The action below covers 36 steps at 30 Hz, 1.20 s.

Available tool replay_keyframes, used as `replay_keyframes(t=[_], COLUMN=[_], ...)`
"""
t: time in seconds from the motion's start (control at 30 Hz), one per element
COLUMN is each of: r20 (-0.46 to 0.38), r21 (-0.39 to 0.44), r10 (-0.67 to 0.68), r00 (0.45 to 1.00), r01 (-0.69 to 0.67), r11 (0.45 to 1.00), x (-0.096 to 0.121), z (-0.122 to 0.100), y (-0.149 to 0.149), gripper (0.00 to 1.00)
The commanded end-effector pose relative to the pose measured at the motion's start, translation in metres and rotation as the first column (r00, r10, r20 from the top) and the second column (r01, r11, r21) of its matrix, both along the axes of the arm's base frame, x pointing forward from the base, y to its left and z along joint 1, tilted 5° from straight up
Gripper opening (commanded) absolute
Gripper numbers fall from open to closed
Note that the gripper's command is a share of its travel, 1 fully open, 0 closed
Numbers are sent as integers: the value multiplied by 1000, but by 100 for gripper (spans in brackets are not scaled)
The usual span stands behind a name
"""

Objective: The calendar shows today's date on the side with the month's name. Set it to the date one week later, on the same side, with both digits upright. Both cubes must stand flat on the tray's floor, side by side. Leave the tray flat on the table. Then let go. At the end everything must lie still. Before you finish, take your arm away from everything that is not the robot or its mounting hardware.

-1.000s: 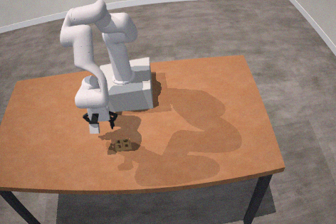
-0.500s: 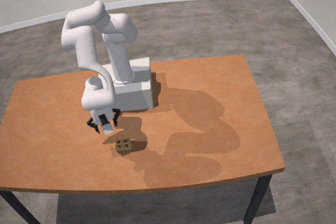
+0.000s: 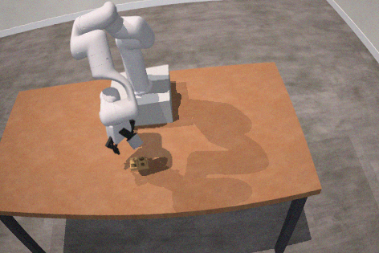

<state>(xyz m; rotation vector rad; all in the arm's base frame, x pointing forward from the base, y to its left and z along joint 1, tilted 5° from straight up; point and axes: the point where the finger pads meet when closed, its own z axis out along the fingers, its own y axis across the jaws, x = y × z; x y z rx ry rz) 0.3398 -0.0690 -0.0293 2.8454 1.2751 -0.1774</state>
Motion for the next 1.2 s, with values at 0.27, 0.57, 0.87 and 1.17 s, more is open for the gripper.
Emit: replay_keyframes(t=[0.27, 0.57, 0.87, 1.17], r20=[-3, 6, 16, 16], r21=[43, 54, 58, 58], r10=[374, 572, 712, 712], r00=[927, 820, 702, 702], r01=[-374, -572, -711, -711], r11=[927, 819, 701, 701], x=[16, 26, 35, 35], z=[5, 9, 12, 12], y=[15, 24, 31, 31], gripper=[100, 100, 49, 49])
